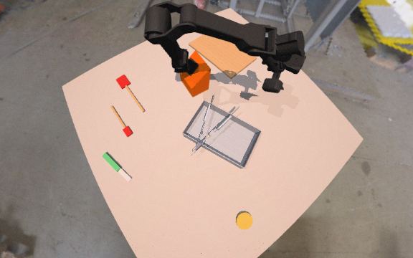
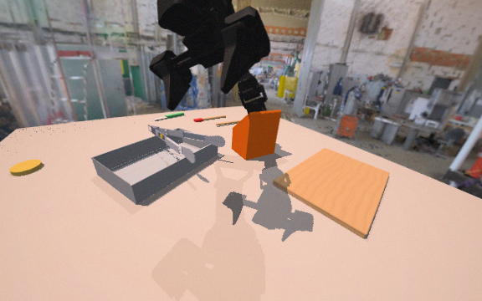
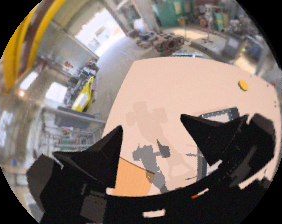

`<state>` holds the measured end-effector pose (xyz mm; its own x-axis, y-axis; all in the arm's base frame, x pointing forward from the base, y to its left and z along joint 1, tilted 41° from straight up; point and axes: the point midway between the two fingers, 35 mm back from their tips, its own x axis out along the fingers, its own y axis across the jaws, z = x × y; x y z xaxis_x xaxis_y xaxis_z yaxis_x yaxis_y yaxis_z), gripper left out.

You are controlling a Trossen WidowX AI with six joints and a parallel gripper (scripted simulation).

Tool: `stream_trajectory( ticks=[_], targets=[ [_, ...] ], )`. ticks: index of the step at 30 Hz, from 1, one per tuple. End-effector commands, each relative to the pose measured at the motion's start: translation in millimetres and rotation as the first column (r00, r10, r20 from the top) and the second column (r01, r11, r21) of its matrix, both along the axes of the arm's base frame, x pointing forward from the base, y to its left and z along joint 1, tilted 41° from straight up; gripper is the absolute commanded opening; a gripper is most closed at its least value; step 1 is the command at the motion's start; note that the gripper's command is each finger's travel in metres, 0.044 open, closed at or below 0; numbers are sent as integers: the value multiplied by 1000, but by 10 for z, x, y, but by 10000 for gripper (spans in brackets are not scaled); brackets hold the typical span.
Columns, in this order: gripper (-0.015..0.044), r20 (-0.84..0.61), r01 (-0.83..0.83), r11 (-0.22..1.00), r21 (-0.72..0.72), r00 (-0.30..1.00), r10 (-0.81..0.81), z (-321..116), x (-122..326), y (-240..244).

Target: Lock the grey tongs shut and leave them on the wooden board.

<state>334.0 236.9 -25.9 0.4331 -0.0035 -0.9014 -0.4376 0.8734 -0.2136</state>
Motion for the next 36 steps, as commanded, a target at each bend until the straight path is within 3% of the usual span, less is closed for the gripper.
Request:
stream_trajectory(
  ticks=[1,5,9,15,17,36],
  targets=[
    [440,-1,339,941,-16,941,-339,181,149,-620],
    [440,27,659,752,-35,753,-658,383,176,-1308],
    [440,88,880,474,-39,475,-875,618,71,-1971],
    [440,219,1000,-16,22,-20,-975,1028,-276,-2859],
    [440,249,992,-115,45,-123,-961,1123,-376,-3026],
    [440,252,991,-127,48,-135,-958,1077,-457,-3034]
  ],
)
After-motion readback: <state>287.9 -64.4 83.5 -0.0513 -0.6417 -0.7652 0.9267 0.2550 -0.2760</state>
